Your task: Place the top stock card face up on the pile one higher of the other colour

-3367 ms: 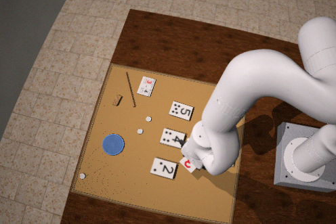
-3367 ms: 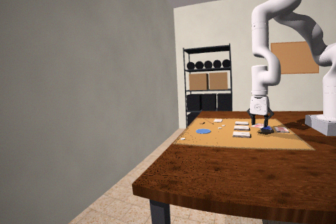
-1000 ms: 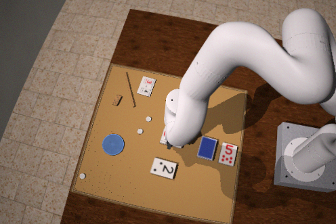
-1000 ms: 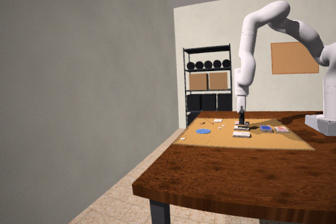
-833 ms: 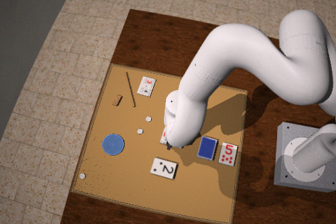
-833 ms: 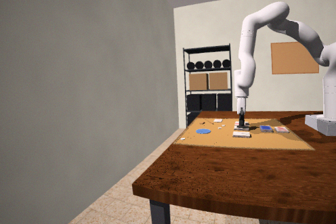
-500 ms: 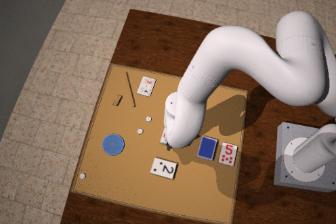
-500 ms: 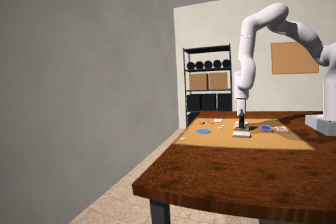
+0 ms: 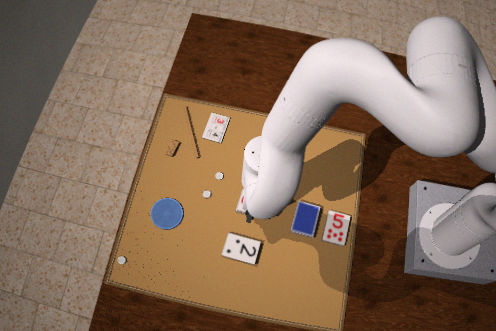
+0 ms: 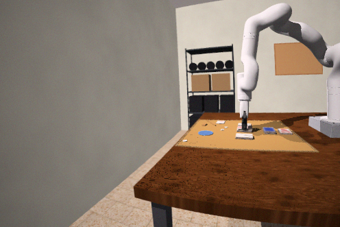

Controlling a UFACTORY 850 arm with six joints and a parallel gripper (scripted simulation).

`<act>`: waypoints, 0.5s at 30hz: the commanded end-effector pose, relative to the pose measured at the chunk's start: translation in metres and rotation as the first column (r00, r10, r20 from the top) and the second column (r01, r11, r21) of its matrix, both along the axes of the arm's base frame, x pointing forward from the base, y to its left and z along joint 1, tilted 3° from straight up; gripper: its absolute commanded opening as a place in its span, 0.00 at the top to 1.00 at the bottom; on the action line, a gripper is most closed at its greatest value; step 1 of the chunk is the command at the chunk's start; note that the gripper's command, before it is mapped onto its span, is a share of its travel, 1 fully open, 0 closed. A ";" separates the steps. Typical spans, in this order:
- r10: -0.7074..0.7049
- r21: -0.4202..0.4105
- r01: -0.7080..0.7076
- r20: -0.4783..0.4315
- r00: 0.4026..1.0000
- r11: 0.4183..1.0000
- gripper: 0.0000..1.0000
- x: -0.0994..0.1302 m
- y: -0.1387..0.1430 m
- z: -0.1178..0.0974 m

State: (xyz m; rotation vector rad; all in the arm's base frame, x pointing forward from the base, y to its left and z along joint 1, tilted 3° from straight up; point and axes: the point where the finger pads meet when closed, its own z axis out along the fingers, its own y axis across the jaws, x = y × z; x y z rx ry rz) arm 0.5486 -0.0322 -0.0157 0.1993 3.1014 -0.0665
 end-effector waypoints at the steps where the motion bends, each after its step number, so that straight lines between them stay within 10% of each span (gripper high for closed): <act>1: 0.000 0.000 0.000 0.001 1.000 1.000 0.35 0.001 0.000 0.000; 15: 0.000 0.000 0.000 0.001 1.000 1.000 0.35 0.001 0.000 -0.005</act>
